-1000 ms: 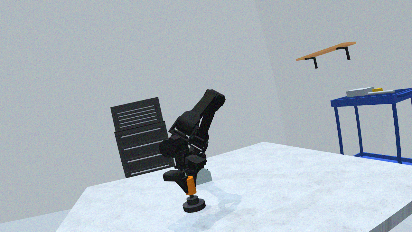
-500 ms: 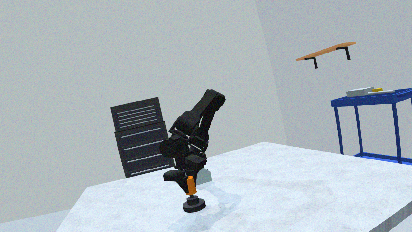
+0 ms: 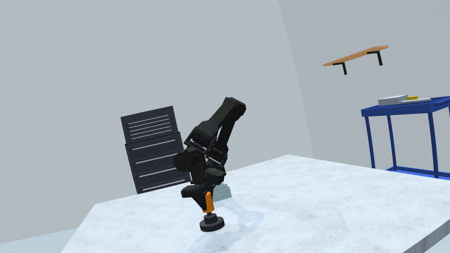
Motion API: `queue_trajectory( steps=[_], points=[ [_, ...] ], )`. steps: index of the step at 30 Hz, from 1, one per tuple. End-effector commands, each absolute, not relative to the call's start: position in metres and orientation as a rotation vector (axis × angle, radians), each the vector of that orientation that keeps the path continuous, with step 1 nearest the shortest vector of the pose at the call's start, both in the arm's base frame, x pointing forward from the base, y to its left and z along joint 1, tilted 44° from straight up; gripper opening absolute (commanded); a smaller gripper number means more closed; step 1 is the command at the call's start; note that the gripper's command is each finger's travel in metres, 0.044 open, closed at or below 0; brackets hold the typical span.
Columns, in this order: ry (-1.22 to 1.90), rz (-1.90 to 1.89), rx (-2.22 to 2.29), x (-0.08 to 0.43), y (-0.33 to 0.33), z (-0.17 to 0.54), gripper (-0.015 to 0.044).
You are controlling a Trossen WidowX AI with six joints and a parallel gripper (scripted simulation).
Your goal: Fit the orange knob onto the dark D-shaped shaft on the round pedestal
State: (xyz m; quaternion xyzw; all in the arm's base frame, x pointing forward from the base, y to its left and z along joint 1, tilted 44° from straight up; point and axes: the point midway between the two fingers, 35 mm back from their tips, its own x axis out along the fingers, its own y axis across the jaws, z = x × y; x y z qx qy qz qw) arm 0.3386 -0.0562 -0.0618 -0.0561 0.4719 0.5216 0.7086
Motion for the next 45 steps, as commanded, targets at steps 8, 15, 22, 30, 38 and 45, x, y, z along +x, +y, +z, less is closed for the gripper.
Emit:
queue_trajectory(
  steps=[8,15,22,30,38,45],
  points=[
    [1.038,1.161,-0.132,0.3389,-0.0557,-0.0613,0.0000],
    [1.023,1.175,-0.152,0.3402,-0.0572,-0.0577,0.0000],
    [0.914,1.268,-0.297,0.3431,-0.0582,-0.0572,0.0000],
    [0.914,1.268,-0.297,0.3419,-0.0569,-0.0600,0.0000],
    [0.914,1.268,-0.297,0.3397,-0.0559,-0.0605,0.0000],
    [0.914,1.268,-0.297,0.3386,-0.0542,-0.0615,0.0000]
  ],
)
